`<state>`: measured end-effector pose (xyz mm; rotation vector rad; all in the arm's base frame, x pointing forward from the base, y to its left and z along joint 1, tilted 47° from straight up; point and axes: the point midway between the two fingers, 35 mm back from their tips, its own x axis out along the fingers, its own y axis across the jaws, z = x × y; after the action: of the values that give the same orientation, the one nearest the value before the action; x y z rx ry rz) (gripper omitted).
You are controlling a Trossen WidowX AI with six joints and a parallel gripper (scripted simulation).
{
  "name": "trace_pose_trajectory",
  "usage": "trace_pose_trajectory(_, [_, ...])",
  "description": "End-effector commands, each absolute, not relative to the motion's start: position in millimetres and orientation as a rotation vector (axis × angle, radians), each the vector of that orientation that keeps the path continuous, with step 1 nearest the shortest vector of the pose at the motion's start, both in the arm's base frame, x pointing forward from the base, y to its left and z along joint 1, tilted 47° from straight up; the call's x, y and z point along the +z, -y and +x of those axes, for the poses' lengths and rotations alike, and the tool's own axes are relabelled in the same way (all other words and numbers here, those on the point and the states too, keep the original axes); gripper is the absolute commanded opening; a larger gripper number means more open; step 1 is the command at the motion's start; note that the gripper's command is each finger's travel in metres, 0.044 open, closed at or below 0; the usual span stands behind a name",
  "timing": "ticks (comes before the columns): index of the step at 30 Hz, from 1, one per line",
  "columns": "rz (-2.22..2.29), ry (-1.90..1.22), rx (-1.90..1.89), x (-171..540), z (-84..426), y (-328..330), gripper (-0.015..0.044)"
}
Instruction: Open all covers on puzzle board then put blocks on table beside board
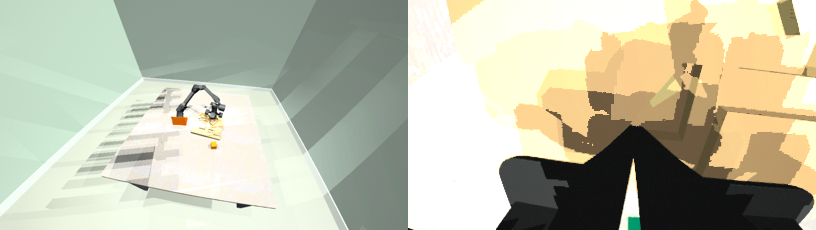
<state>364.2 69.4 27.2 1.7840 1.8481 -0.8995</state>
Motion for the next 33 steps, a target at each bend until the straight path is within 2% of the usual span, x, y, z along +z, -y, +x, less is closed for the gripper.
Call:
trace_pose_trajectory(1, [1.790,-1.846,-0.895,27.3,369.7,-68.8,0.0000])
trace_pose_trajectory(33, [1.790,-1.844,-0.894,13.5,400.7,-59.0,0.0000])
